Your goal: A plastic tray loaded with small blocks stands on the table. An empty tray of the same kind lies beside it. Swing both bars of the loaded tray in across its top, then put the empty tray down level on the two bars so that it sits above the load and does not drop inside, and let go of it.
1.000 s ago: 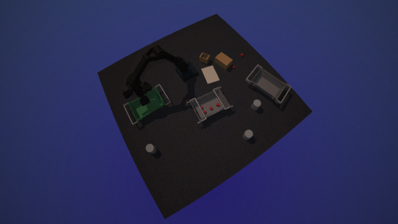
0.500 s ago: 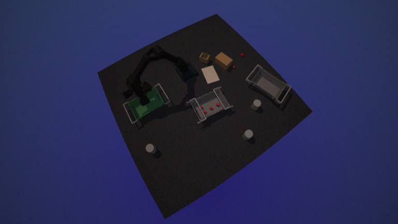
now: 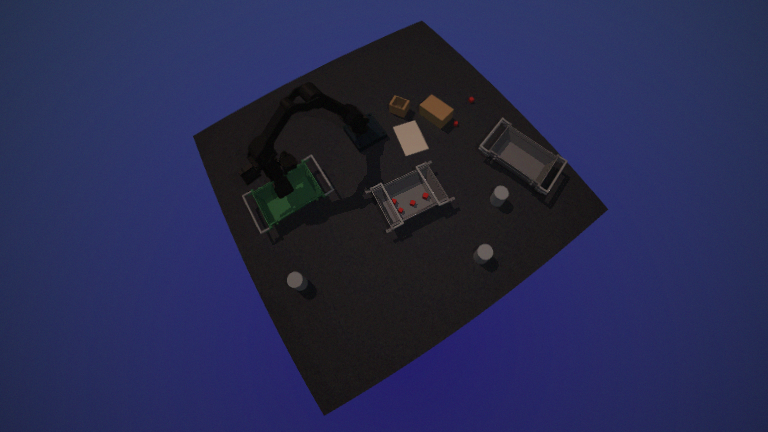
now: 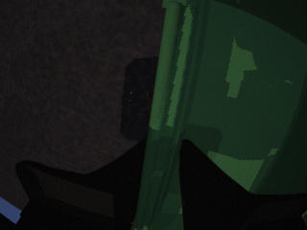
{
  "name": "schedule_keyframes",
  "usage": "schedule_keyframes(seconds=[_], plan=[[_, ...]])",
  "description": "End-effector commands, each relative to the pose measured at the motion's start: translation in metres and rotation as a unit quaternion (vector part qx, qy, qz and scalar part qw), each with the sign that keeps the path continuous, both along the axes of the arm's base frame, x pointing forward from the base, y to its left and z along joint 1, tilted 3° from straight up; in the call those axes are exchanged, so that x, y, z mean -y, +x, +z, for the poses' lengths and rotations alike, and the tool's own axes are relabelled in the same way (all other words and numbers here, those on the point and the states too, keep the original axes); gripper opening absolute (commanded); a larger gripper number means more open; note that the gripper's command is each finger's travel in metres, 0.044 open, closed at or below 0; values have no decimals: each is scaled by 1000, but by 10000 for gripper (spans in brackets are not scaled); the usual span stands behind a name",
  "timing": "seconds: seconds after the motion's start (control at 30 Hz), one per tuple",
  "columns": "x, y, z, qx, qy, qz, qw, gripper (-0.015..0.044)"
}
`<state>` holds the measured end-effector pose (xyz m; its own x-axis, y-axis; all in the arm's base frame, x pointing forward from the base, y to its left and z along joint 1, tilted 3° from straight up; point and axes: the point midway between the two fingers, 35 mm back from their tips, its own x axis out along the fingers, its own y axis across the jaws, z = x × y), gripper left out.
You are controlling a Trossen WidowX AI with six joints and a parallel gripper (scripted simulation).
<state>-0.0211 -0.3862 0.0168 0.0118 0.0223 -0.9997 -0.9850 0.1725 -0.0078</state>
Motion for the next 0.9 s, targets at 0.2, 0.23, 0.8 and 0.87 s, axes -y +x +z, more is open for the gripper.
schedule_keyframes(seconds=[0.2,0.23,0.8,0.87], plan=[[2,-2,57,-6,-4,1,1000,0],[2,-2,63,-6,-4,1,1000,0],[-6,-2,77,-6,-4,1,1000,0],[-13,-2,83,-6,-3,1,1000,0]])
